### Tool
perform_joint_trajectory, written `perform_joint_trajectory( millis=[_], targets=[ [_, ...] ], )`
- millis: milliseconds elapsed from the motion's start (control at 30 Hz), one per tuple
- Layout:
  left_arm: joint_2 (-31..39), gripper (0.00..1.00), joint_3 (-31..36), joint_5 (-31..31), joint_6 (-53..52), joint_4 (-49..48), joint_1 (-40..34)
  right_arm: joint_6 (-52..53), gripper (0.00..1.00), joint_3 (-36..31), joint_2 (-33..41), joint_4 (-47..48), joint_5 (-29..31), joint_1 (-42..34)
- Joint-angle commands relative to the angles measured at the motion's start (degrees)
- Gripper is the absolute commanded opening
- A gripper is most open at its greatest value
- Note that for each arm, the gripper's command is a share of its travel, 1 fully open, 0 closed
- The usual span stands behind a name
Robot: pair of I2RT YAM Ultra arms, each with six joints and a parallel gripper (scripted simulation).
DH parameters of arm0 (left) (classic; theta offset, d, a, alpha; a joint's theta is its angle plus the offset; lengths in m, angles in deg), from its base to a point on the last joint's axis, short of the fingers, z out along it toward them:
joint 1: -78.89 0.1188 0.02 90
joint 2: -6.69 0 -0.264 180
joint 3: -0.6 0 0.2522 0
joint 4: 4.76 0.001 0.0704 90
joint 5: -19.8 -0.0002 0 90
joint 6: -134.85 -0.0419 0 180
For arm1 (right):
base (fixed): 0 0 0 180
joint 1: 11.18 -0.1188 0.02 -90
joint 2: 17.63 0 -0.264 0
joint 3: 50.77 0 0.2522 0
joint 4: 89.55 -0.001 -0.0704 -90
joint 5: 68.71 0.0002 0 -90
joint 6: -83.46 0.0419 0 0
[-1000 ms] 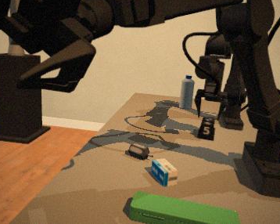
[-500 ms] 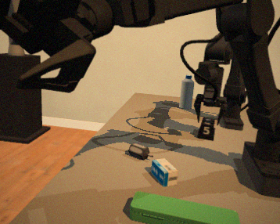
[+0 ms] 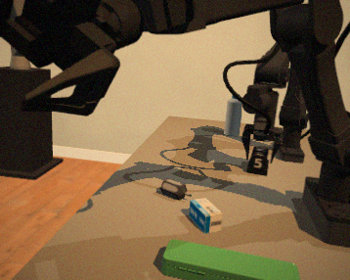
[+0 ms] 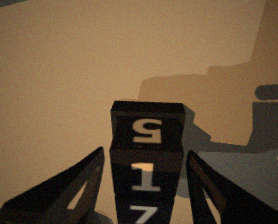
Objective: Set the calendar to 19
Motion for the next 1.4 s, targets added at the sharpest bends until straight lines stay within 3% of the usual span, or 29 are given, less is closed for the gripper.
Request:
perform_joint_trajectory(
  millis=[0,67,100,400,533,733,833,867,967,1033,1067,1367],
  targets=[
    [0.5,1.0,-0.3,0.0,0.0,-0.2,0.0,0.6,0.69,-0.8,-0.6,2.4,-0.5,-0.5],
    [0.5,1.0,-0.3,0.0,0.0,-0.2,0.0,0.6,0.69,-1.0,-0.8,2.8,-0.5,-0.5],
    [0.5,1.0,-0.3,0.0,0.0,-0.2,0.0,0.6,0.6,-1.0,-0.8,2.8,-0.5,-0.5],
    [0.5,1.0,-0.3,0.0,0.0,-0.2,0.0,0.1,0.47,-1.2,0.3,2.8,-0.5,-0.1],
    [0.5,1.0,-0.3,0.0,0.0,-0.2,0.0,0.1,0.47,-1.2,0.3,2.5,-0.5,-0.1],
    [0.5,1.0,-0.3,0.0,0.0,-0.2,0.0,0.1,0.39,-0.6,-0.1,2.1,-0.1,-0.1],
    [0.5,1.0,-0.3,0.0,0.0,-0.2,0.0,0.0,0.05,-1.4,0.6,2.6,-0.1,0.0],
    [0.5,1.0,-0.3,0.0,0.0,-0.2,0.0,0.0,0.0,-1.4,0.6,2.6,-0.1,0.0],
    [0.5,1.0,-0.3,0.0,0.0,-0.2,0.0,0.0,0.34,-0.1,1.0,0.5,-0.1,0.0],
    [0.5,1.0,-0.3,0.0,0.0,-0.2,0.0,0.0,0.34,-0.1,1.0,0.5,-0.1,0.0],
    [0.5,1.0,-0.3,0.0,0.0,-0.2,0.0,0.0,0.4,0.9,1.4,-0.4,-0.1,0.0],
    [0.5,1.0,-0.3,0.0,0.0,-0.2,0.0,0.0,0.4,7.4,4.8,-10.2,-0.1,0.1]
  ],
)
